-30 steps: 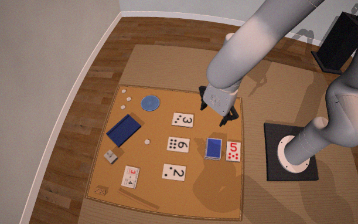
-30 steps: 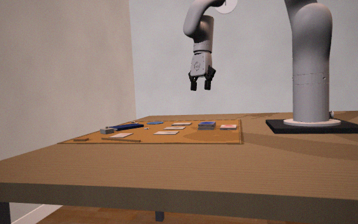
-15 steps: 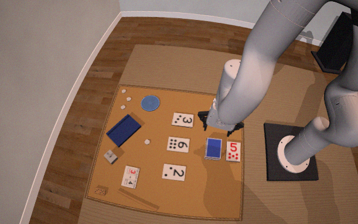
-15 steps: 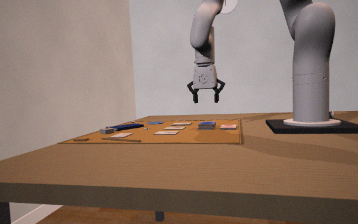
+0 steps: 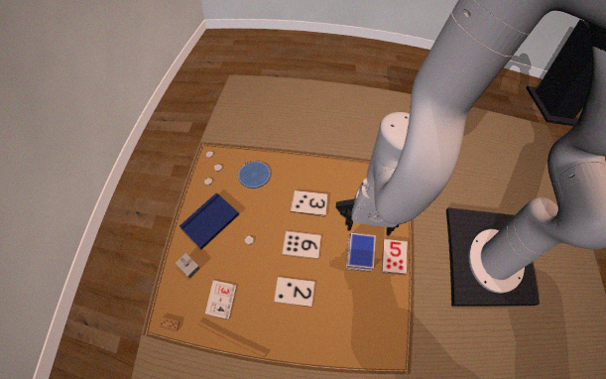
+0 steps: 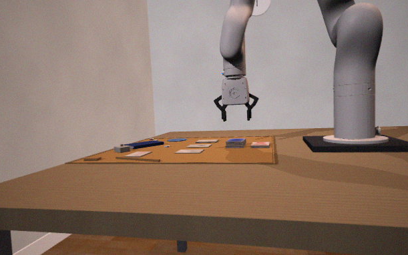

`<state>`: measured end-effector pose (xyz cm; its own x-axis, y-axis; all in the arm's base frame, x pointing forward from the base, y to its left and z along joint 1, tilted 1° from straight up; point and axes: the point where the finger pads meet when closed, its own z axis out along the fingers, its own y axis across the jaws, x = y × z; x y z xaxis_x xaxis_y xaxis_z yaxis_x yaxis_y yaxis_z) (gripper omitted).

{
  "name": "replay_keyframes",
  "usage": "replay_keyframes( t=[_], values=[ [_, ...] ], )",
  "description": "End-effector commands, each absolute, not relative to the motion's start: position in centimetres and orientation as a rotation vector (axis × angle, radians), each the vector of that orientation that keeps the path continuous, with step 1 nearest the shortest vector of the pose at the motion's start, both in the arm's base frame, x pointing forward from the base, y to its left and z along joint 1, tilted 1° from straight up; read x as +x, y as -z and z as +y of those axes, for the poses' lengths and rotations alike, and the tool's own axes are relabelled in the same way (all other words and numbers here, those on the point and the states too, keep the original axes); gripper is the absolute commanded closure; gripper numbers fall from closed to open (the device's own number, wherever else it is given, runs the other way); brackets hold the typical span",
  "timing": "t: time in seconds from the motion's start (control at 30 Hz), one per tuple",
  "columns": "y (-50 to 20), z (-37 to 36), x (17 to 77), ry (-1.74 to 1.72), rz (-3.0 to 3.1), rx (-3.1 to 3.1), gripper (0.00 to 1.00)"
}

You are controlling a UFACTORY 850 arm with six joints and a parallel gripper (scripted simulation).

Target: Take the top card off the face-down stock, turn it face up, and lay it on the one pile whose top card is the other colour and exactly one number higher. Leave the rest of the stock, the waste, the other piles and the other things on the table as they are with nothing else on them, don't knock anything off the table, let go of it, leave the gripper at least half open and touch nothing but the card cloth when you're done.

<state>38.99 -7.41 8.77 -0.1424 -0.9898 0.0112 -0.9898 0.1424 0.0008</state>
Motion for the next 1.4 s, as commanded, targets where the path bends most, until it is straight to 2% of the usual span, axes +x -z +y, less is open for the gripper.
replay_keyframes(
  t=[0.0, 0.27, 0.8, 1.37],
  values=[
    [-8.82, -7.43, 39.09, -0.013, -2.383, 2.036, 0.00],
    [-8.82, -7.43, 39.08, -0.014, -2.485, 1.911, 0.00],
    [-8.83, -7.45, 39.08, -0.016, -2.893, 1.213, 0.00],
    [-8.84, -7.48, 39.08, -0.016, -3.133, 0.212, 0.00]
  ],
)
